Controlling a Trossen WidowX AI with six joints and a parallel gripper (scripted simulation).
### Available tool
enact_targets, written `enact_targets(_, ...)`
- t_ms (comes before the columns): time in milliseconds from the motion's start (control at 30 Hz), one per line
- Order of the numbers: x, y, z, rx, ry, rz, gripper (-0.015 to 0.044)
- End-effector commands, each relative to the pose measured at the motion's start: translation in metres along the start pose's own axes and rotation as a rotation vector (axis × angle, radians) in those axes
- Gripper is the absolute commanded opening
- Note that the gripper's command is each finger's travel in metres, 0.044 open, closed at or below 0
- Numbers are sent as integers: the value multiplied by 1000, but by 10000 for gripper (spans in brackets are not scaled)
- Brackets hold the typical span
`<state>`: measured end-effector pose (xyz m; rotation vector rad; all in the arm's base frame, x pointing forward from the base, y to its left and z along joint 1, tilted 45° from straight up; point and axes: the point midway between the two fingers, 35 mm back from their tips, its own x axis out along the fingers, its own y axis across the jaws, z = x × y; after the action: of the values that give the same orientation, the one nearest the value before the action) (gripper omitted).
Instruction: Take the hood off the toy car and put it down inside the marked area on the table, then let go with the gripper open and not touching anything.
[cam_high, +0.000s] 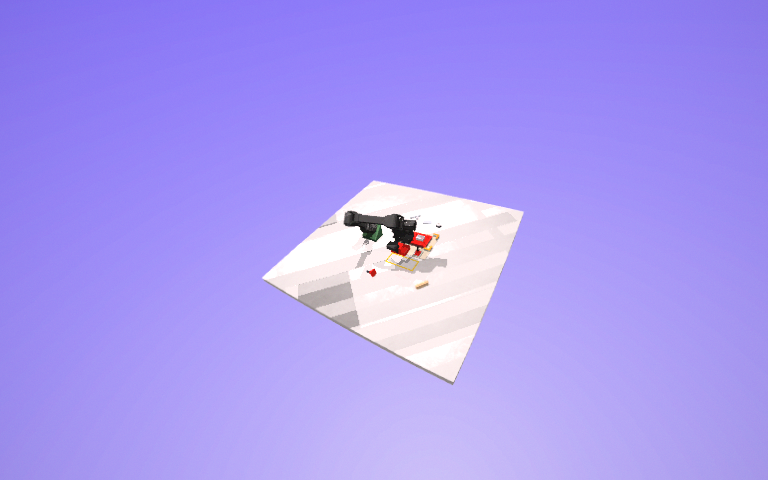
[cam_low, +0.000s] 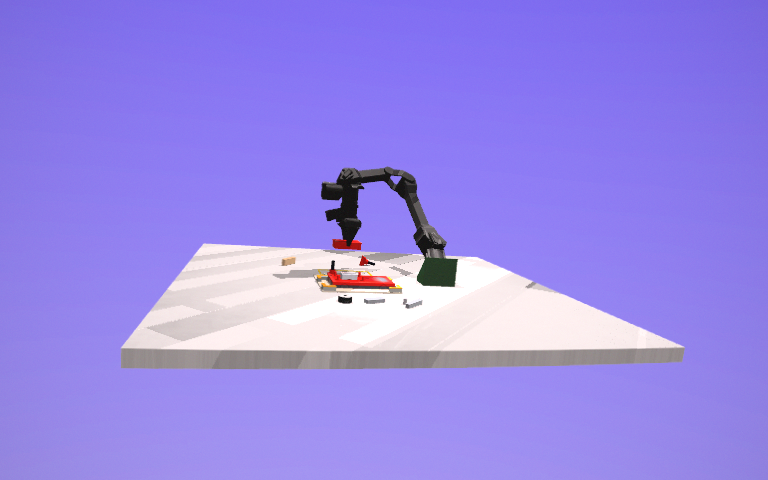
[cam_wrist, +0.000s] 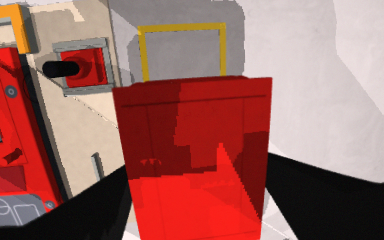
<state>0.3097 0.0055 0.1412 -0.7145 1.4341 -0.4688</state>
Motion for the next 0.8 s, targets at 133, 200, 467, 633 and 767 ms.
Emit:
enact_targets(133,5,-1,-1,-4,-1,-5,0)
enact_targets(200,6,-1,0,-4,-1,-5,0)
enact_targets(467,11,-1,0,-4,-1,-4,0)
enact_targets(633,13,0,0,-4,-1,-4,0)
enact_targets(767,16,0,0,-4,-1,-4,0)
